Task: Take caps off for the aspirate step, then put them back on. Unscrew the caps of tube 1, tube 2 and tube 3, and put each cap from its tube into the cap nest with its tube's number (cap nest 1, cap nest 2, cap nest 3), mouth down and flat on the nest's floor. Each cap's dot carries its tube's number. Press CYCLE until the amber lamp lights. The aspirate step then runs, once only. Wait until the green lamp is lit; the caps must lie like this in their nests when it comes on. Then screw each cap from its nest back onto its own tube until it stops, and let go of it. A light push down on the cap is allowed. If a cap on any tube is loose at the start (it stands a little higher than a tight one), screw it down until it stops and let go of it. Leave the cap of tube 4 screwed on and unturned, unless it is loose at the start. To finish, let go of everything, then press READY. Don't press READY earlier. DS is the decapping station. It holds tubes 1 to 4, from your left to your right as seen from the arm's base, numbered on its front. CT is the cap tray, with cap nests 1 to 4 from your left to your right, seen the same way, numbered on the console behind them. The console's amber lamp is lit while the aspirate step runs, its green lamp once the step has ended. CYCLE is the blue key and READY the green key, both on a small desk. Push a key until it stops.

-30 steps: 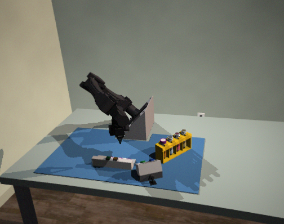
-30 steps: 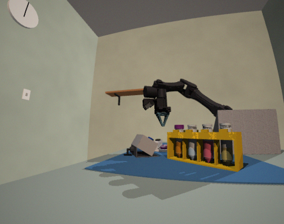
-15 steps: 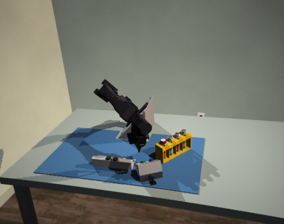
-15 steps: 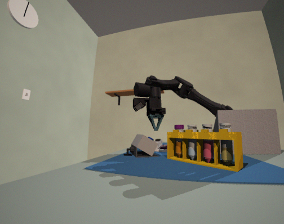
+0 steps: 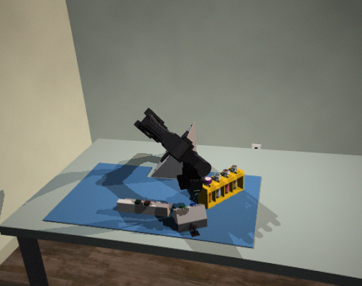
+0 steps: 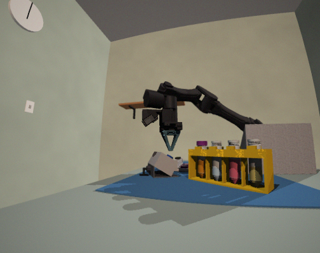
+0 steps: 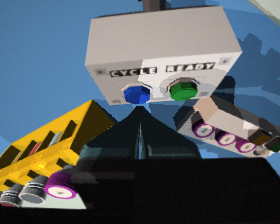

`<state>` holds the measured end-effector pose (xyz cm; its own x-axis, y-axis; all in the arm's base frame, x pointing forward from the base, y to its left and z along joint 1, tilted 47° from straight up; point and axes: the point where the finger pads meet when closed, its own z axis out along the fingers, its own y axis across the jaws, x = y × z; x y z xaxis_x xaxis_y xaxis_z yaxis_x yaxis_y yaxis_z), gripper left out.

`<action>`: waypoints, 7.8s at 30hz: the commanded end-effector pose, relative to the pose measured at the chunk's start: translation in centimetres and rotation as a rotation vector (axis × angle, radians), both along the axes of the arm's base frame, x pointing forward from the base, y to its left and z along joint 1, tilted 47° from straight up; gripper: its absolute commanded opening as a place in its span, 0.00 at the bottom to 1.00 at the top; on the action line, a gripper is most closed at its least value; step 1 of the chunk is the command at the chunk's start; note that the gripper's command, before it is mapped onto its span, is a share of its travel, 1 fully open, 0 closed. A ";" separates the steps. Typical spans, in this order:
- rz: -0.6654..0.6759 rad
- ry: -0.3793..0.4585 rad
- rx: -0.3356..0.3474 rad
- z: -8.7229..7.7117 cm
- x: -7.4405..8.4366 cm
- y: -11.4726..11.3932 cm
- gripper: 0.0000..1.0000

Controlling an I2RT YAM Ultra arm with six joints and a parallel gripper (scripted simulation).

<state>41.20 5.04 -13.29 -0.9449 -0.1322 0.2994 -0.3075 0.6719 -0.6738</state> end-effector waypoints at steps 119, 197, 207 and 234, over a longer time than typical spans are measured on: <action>0.023 -0.030 0.010 0.1 0.6 0.4 0.00; 0.023 -0.030 0.009 -0.8 0.5 -0.7 0.00; 0.023 -0.030 0.009 -0.8 0.5 -0.7 0.00; 0.023 -0.030 0.009 -0.9 0.5 -0.8 0.00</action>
<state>41.08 3.82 -14.65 -0.9446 -0.1450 0.2944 -0.3121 0.6748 -0.6688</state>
